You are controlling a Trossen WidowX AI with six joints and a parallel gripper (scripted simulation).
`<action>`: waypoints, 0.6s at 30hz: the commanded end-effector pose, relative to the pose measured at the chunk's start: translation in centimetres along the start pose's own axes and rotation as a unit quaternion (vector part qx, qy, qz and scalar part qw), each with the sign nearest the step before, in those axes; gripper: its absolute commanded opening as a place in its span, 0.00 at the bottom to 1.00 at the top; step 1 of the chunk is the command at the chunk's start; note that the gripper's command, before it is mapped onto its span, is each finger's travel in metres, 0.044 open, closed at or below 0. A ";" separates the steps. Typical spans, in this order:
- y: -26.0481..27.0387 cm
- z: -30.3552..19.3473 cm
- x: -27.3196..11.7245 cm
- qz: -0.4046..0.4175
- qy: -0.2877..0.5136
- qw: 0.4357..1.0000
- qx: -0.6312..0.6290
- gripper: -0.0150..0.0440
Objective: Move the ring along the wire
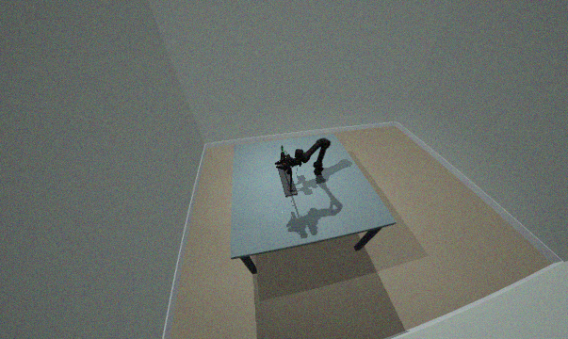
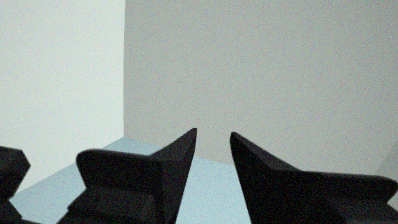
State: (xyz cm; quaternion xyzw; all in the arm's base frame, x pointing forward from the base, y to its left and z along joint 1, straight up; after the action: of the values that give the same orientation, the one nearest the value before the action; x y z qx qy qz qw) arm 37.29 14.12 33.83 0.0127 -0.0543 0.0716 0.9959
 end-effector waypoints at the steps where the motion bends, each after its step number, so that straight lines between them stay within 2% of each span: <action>1: -2.8 0.7 0.0 -0.017 0.002 0.998 0.060 0.53; 18: -12.8 2.8 -2.0 -0.092 -0.011 0.956 0.278 0.53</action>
State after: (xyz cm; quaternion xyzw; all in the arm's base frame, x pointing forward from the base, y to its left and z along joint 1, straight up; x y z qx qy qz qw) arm 37.30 3.03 35.78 0.2483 -0.0412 0.0033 0.9678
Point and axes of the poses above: the point midway between the two fingers, 35 mm back from their tips, its own x axis out along the fingers, its own y axis across the jaws, z = x × y, the point moved 3 cm from there along -x, back along the fingers, and after that the axes turned 5 degrees about x, right-handed, at the moved point
